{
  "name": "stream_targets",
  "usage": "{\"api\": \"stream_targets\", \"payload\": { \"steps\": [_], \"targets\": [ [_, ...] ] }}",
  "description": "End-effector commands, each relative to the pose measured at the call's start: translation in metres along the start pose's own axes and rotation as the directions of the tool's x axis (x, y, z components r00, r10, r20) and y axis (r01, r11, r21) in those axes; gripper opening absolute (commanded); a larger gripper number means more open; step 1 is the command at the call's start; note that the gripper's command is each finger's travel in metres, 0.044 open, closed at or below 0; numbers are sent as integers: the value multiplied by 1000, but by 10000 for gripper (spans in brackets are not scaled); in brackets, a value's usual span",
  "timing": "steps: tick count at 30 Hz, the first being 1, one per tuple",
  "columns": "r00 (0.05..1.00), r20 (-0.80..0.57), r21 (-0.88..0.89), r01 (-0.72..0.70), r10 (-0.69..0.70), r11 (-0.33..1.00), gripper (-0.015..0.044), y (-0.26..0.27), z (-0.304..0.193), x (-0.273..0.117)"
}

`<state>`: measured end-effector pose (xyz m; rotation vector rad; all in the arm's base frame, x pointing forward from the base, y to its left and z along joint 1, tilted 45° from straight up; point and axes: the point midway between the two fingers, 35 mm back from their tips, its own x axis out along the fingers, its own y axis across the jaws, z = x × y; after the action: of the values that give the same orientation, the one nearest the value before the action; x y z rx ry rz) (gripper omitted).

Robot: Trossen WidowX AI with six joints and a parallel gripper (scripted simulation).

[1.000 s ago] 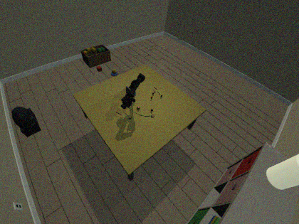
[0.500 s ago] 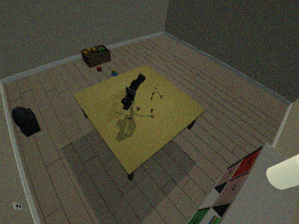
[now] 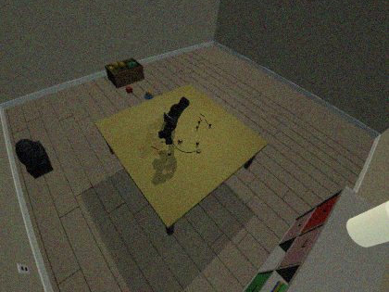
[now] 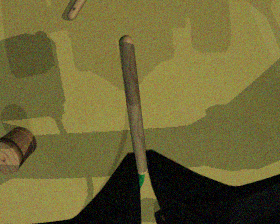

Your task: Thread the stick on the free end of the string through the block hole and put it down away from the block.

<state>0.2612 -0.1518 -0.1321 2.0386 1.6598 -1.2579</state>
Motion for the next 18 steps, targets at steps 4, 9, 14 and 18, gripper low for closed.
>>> {"api": "stream_targets", "payload": {
  "steps": [4,9,14,18],
  "targets": [
    [1000,-2,-256,-5,5,967,0,6,-4,-1],
    [1000,-2,-426,-6,6,905,0,10,-6,-2],
    [1000,-2,-583,-6,7,813,0,13,-8,-2],
    [1000,-2,-695,-6,7,719,0,16,-10,-2]
  ]
}}
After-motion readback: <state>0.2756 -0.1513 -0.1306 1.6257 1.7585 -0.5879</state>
